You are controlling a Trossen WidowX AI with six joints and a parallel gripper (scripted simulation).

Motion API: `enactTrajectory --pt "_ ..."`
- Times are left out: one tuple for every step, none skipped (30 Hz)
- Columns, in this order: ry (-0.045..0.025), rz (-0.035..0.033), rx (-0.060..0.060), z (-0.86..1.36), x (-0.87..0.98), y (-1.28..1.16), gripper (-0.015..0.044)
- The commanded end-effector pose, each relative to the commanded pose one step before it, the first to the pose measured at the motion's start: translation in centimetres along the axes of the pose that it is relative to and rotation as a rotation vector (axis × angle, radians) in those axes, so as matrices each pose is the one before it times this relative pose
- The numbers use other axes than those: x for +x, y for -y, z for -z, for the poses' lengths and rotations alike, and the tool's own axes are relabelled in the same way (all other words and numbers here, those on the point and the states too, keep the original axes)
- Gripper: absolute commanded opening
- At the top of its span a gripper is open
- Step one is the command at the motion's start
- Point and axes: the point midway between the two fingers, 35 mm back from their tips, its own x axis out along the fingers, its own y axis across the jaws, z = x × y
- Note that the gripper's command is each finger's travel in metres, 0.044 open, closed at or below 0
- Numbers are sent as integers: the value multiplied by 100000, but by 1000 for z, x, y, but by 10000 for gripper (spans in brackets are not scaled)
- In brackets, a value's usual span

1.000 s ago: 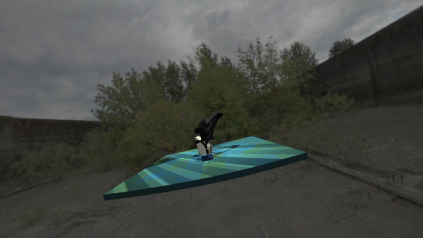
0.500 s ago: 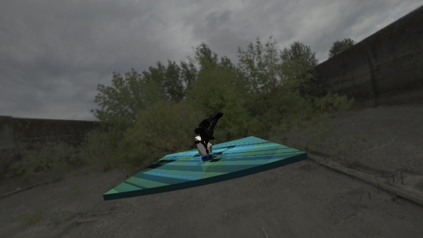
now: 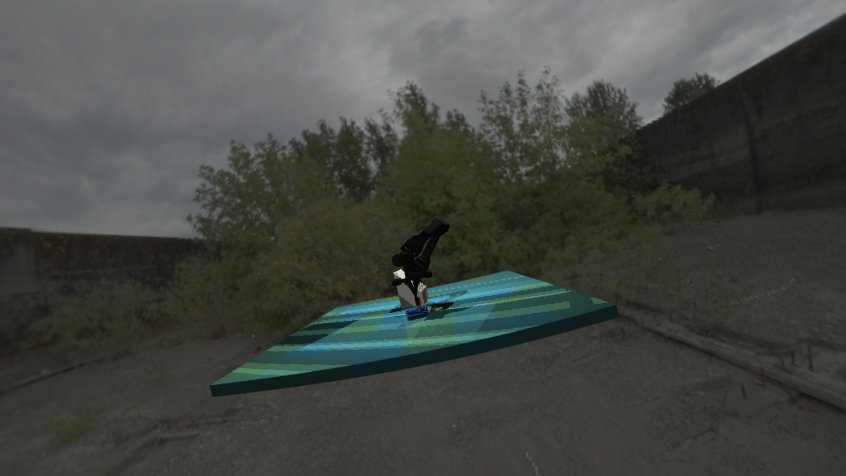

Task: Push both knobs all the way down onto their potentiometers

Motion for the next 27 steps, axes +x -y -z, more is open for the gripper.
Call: enactTrajectory --pt "237 -364 265 -44 109 -54 0" --pt "1 -3 0 0 66 -1 0" --pt "2 -4 0 0 85 -1 0" --pt "2 -4 0 0 71 -1 0" --pt "1 -1 0 0 25 0 0" --pt "0 0 0 0 0 0 0" --pt "0 0 0 0 0 0 0" --pt "0 0 0 0 0 0 0" --pt "0 0 0 0 0 0 0" --pt "0 0 0 0 0 0 0" --pt "0 0 0 0 0 0 0" --pt "0 0 0 0 0 0 0" --pt "0 0 0 0 0 0 0" --pt "0 -1 0 0 20 0 0" --pt "1 -1 0 0 43 0 0" --pt "1 -2 0 0 52 0 0" --pt "1 -2 0 0 67 -1 0" --pt "2 -3 0 0 86 -1 0" --pt "2 -3 0 0 72 -1 0" --pt "1 -1 0 0 25 0 0" --pt "0 0 0 0 0 0 0" --pt "0 0 0 0 0 0 0" --pt "0 0 0 0 0 0 0" --pt "0 0 0 0 0 0 0" --pt "0 0 0 0 0 0 0" --pt "0 0 0 0 0 0 0" --pt "0 0 0 0 0 0 0"
